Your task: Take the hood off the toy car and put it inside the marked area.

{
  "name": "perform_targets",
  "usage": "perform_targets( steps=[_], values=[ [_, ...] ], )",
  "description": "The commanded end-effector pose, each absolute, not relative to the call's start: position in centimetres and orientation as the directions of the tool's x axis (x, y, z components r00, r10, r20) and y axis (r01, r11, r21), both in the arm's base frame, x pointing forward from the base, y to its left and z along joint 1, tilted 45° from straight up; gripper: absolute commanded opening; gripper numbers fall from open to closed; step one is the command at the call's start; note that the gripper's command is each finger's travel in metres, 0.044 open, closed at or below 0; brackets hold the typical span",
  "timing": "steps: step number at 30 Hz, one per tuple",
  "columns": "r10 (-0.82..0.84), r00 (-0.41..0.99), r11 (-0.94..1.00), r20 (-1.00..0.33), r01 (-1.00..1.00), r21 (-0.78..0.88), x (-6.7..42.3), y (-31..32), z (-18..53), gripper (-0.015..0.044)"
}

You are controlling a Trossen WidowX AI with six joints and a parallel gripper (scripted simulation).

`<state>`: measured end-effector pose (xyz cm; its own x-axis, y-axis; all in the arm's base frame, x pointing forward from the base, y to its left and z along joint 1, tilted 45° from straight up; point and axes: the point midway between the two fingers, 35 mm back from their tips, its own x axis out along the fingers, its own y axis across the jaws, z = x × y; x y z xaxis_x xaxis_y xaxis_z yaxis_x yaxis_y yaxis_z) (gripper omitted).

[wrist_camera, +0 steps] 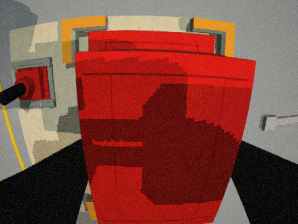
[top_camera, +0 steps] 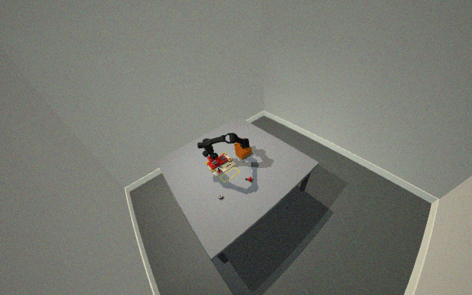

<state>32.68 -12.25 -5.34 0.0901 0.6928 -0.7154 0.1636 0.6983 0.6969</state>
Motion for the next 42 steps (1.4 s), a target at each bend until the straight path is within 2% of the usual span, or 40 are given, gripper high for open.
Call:
perform_targets(
  steps=[1, 42],
  values=[
    [0.694, 0.086, 0.698, -0.715, 0.165, 0.697, 32.7, -11.9, -5.3, 0.0000],
    [0.678, 0.088, 0.715, -0.730, 0.153, 0.682, 33.3, -1.3, 6.4, 0.0000]
  ],
)
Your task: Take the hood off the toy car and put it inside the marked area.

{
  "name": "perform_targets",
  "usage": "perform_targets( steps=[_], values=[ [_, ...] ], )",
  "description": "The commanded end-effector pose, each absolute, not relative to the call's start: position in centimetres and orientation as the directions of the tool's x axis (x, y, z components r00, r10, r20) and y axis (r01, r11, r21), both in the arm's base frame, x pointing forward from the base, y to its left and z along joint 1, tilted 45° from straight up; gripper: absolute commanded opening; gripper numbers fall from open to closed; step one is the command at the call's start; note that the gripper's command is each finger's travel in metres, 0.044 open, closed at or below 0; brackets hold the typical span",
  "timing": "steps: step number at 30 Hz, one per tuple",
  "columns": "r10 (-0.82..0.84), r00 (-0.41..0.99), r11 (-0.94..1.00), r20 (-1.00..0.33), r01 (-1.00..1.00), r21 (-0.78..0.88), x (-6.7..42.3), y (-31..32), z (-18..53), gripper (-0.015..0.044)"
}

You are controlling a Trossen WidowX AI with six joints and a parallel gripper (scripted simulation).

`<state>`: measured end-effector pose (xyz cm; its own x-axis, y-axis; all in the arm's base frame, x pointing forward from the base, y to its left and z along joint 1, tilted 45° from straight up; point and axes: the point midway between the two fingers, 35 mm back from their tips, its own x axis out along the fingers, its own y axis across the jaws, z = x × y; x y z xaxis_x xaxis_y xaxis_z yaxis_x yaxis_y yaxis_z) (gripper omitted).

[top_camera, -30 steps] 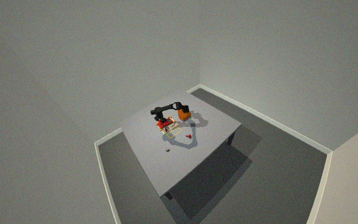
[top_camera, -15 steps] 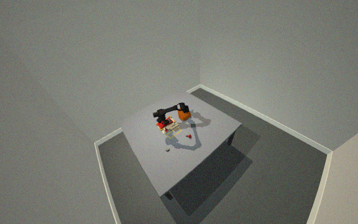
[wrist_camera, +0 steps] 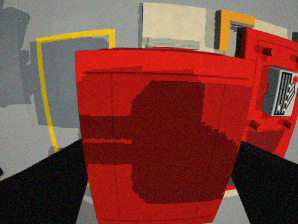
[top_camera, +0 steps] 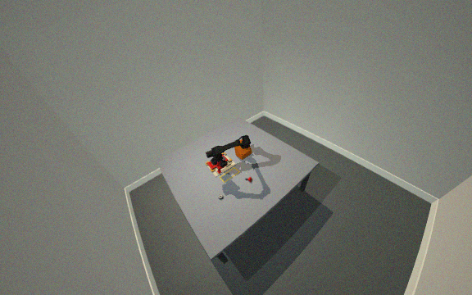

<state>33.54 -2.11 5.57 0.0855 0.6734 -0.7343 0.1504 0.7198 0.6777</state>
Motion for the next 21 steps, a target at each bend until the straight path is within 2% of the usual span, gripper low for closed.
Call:
perform_targets(
  steps=[1, 21],
  values=[
    [0.679, 0.088, 0.714, -0.729, 0.153, 0.683, 33.2, -1.1, 6.7, 0.0000],
    [0.693, 0.089, 0.700, -0.715, 0.155, 0.698, 31.3, 3.4, 10.6, 0.0000]
  ],
)
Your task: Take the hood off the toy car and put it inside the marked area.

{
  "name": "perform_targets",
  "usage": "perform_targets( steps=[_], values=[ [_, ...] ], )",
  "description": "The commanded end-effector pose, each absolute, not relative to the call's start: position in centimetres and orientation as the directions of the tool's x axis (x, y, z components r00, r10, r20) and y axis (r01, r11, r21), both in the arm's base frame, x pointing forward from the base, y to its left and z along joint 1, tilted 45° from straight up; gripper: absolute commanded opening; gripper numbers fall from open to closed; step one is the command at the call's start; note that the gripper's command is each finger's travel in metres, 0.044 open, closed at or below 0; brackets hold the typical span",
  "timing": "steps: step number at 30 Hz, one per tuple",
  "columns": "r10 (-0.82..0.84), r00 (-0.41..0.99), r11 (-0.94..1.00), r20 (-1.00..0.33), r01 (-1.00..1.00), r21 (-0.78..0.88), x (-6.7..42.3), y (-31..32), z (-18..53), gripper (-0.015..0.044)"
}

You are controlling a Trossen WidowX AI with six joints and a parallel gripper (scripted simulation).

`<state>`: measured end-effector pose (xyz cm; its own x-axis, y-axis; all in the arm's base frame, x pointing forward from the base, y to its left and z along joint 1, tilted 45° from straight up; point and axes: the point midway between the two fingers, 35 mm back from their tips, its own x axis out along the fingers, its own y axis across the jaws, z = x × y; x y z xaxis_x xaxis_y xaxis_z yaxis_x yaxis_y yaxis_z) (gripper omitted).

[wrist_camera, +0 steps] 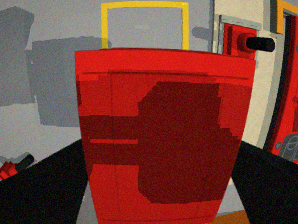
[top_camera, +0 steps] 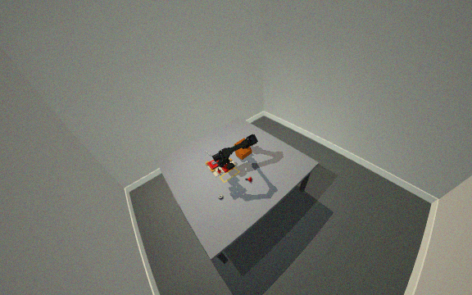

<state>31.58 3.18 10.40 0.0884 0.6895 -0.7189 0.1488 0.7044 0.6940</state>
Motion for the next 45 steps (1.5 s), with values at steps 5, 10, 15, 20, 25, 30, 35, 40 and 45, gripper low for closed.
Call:
perform_targets(
  steps=[5, 10, 15, 20, 25, 30, 35, 40, 45],
  values=[
    [0.693, 0.089, 0.700, -0.715, 0.155, 0.697, 31.4, 3.6, 10.4, 0.0000],
    [0.693, 0.089, 0.700, -0.716, 0.155, 0.697, 31.4, 3.8, 10.2, 0.0000],
    [0.692, 0.089, 0.700, -0.716, 0.155, 0.697, 31.5, 4.0, 10.0, 0.0000],
    [0.692, 0.089, 0.701, -0.716, 0.155, 0.696, 31.6, 4.2, 9.7, 0.0000],
    [0.692, 0.089, 0.701, -0.716, 0.155, 0.696, 31.6, 4.4, 9.5, 0.0000],
    [0.692, 0.089, 0.701, -0.717, 0.155, 0.696, 31.7, 4.6, 9.2, 0.0000],
    [0.692, 0.089, 0.701, -0.717, 0.155, 0.696, 31.7, 4.8, 9.0, 0.0000],
    [0.692, 0.089, 0.701, -0.717, 0.155, 0.696, 31.8, 5.1, 8.8, 0.0000],
    [0.692, 0.089, 0.701, -0.717, 0.155, 0.696, 31.8, 5.3, 8.5, 0.0000]
  ],
)
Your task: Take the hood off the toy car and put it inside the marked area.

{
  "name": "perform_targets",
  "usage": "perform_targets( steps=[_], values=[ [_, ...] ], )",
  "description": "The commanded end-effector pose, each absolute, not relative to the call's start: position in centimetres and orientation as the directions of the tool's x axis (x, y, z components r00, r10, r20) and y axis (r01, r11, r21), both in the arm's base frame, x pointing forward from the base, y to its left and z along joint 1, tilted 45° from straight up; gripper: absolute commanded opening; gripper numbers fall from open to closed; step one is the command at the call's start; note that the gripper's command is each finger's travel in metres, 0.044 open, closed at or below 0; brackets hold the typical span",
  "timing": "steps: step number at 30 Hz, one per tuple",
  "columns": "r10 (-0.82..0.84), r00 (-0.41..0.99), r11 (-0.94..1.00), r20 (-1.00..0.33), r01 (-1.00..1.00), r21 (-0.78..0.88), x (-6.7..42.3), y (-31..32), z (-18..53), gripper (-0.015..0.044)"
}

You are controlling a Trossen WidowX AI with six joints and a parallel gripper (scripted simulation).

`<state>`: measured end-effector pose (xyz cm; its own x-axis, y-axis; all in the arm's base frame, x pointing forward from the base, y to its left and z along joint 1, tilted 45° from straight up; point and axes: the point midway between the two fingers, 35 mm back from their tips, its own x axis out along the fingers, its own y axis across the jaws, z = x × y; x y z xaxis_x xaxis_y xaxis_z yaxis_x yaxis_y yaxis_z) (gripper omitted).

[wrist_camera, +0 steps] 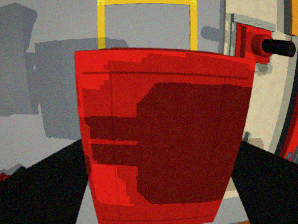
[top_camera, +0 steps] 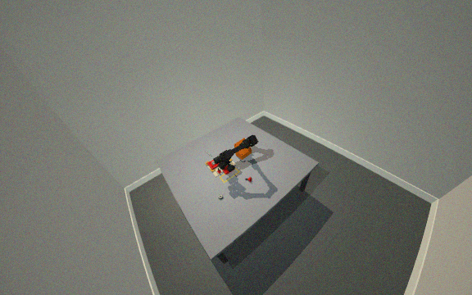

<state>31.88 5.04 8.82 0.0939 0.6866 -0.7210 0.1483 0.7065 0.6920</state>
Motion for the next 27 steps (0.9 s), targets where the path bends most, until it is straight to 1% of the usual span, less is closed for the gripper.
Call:
perform_targets(
  steps=[1, 27],
  values=[
    [0.692, 0.089, 0.701, -0.717, 0.155, 0.696, 31.8, 5.3, 8.5, 0.0000],
    [0.692, 0.089, 0.701, -0.716, 0.155, 0.696, 32.0, 6.5, 7.3, 0.0000]
  ],
)
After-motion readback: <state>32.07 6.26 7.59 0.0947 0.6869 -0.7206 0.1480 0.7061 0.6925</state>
